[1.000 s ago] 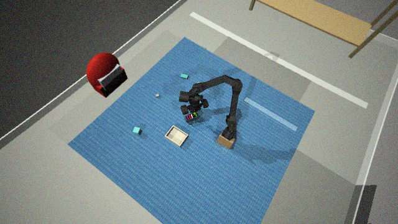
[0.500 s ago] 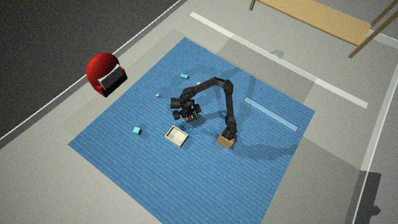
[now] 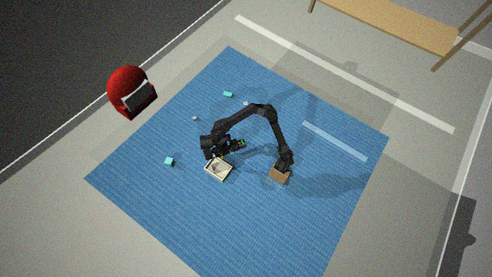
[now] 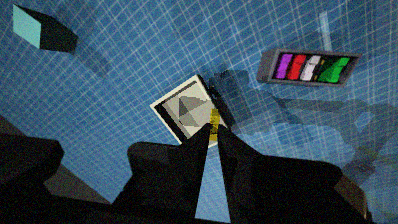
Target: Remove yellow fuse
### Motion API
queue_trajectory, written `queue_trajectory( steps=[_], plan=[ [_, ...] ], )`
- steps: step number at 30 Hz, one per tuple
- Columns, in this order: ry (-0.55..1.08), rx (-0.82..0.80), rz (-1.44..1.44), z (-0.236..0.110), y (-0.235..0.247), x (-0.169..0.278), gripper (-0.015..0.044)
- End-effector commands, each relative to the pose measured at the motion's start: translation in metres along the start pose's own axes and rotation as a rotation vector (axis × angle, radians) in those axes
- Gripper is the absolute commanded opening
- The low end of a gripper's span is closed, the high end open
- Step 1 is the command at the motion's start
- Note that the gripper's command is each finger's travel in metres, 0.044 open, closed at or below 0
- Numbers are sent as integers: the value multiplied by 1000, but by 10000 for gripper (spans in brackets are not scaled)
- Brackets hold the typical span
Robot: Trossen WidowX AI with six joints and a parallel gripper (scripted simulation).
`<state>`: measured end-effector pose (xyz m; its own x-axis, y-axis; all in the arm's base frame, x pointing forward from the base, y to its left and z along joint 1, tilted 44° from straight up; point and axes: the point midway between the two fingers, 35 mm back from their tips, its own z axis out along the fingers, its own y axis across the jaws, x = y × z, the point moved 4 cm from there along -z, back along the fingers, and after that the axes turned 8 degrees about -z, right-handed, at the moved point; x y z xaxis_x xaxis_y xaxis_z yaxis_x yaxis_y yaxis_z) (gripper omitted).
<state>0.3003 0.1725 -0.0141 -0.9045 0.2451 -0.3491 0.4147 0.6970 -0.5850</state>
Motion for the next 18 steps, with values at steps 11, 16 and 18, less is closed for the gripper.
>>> queue_trajectory(
  steps=[11,16,18],
  plan=[
    [1,5,3,5,38,29,0],
    [1,5,4,12,38,29,0],
    [1,5,4,15,38,29,0]
  ],
)
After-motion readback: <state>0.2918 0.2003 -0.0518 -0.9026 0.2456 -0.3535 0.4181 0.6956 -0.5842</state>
